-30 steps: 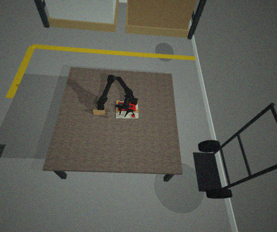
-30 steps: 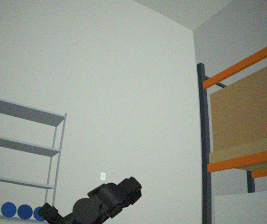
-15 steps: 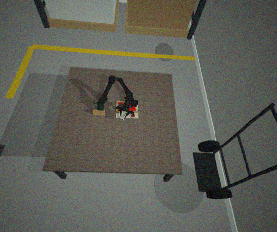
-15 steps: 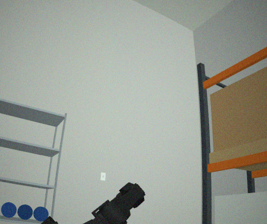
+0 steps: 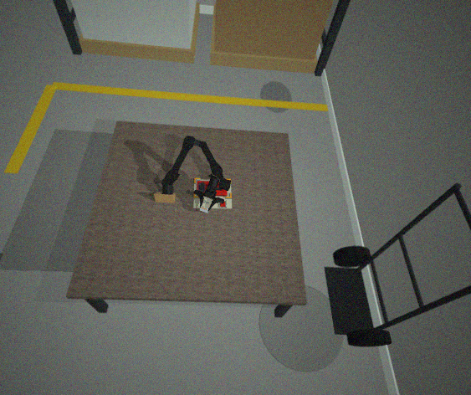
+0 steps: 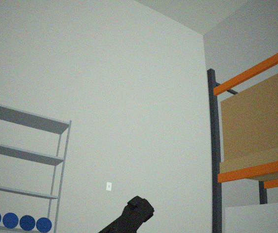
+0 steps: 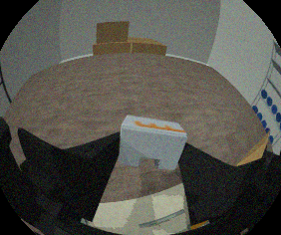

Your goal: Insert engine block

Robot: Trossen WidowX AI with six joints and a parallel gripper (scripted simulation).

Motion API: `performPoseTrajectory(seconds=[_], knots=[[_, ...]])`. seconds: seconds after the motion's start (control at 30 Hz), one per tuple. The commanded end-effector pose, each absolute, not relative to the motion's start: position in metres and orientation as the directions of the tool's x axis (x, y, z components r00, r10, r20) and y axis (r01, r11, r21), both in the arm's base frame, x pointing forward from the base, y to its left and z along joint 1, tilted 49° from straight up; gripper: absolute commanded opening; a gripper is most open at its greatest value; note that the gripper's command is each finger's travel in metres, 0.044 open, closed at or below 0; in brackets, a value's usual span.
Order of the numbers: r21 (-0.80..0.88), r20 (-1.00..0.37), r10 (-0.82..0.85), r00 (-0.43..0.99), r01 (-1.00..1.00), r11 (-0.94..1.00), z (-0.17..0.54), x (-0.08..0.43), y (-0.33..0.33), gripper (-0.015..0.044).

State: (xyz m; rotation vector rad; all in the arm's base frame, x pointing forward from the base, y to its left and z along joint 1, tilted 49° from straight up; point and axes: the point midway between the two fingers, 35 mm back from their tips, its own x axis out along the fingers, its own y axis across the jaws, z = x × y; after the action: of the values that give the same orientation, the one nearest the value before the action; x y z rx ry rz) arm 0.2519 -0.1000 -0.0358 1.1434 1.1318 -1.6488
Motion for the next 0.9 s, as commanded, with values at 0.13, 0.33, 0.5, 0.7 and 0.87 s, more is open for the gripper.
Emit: performPoseTrajectory(seconds=[0.13,0.33,0.5,0.7,0.87], knots=[[-0.227,-0.956,-0.120,-0.266,0.936,-0.268,-0.047,0.249,-0.088,0.0000],[-0.227,-0.956,-0.120,-0.266,0.936,-0.268,-0.054,0.250,-0.081,0.0000],[-0.227,-0.957,-0.120,-0.266,0.936,-0.268,-0.060,0.250,-0.073,0.0000],[-0.227,-0.957,-0.119,-0.266,0.936,-0.268,-0.067,0.251,-0.065,0.0000],[-0.227,-0.957,-0.119,-0.266,0.936,-0.268,-0.071,0.251,-0.061,0.0000]])
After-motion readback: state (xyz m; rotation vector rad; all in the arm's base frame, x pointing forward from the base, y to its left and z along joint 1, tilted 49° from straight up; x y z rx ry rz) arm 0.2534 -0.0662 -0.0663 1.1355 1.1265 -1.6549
